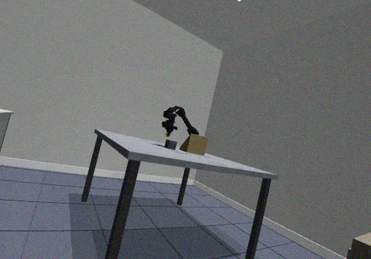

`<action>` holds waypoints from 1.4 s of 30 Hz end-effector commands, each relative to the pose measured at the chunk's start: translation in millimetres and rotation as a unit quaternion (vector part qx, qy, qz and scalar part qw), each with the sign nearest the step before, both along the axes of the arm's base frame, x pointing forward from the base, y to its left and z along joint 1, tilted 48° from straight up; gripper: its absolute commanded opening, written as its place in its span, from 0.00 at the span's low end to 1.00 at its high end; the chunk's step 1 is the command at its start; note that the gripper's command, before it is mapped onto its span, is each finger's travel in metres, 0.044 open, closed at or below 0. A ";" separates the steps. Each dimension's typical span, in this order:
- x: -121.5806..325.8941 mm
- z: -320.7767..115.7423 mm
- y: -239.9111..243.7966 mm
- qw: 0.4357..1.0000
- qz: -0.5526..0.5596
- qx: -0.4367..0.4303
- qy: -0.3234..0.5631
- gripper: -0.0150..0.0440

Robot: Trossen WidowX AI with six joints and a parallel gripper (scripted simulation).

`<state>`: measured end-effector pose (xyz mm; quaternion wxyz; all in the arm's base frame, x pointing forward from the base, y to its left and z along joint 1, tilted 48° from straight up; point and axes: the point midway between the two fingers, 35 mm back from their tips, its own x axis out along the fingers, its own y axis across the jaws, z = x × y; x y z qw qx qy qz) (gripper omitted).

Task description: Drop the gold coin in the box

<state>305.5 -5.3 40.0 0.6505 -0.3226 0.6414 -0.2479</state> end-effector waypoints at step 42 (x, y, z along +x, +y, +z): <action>-27.1 -42.2 32.9 1.000 -0.002 -0.003 0.000 0.25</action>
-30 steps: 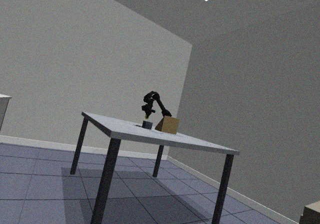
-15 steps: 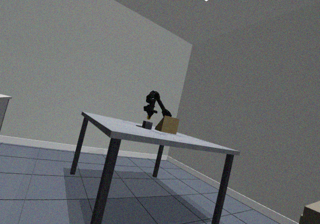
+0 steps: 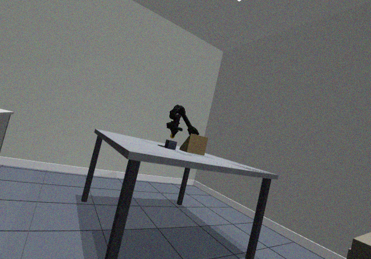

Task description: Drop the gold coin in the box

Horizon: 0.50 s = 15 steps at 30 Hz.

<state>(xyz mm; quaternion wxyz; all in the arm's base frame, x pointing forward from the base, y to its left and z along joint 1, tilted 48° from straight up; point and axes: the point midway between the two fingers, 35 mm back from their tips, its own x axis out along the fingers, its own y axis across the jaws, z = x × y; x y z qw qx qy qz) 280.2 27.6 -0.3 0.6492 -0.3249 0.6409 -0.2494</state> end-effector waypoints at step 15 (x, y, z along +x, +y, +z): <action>-1.0 -2.1 -0.6 1.000 0.000 0.000 -0.001 0.25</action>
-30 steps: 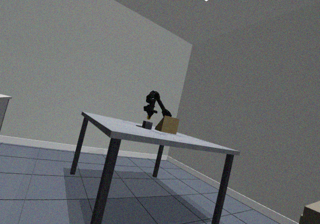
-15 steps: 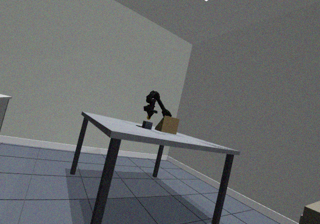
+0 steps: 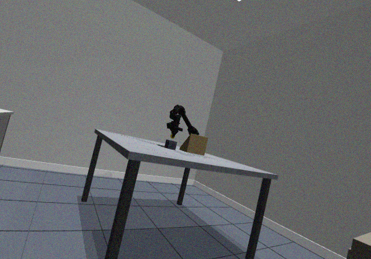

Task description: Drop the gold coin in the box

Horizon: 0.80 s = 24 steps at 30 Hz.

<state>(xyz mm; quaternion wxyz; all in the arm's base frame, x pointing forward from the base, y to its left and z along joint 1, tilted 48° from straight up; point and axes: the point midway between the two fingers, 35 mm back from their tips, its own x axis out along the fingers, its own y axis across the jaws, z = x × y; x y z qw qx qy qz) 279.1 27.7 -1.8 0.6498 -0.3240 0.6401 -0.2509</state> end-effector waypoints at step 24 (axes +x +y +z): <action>0.0 -9.2 -10.4 1.000 0.001 0.000 0.001 0.25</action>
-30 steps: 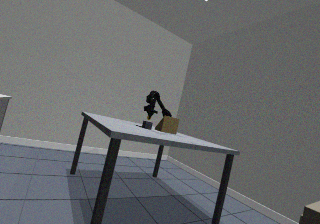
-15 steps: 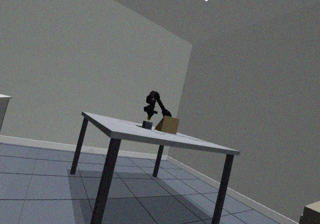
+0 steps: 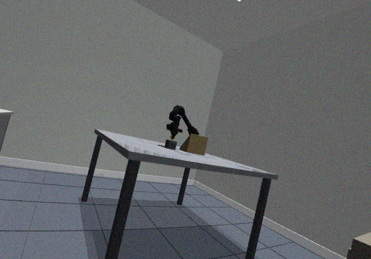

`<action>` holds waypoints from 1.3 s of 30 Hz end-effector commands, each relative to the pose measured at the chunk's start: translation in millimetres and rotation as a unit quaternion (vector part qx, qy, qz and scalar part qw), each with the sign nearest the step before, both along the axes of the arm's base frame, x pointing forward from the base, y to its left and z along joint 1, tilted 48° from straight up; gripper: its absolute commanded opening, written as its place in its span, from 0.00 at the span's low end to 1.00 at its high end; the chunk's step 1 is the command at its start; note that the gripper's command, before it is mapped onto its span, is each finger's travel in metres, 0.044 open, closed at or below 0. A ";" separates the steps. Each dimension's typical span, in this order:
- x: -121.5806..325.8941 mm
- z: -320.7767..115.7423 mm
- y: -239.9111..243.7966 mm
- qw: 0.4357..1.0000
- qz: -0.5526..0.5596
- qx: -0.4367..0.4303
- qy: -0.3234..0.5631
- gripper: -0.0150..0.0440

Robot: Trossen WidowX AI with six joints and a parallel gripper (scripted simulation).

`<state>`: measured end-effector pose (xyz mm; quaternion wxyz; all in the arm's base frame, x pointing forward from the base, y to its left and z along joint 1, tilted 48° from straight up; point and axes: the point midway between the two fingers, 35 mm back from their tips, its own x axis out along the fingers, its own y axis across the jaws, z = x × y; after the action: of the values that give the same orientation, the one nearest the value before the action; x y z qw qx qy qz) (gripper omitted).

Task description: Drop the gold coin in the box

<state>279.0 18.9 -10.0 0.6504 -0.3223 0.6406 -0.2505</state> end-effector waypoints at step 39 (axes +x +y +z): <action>-6.1 36.4 37.4 1.000 0.001 -0.004 0.004 1.00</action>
<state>274.7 55.9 23.5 0.6507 -0.3300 0.6379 -0.2466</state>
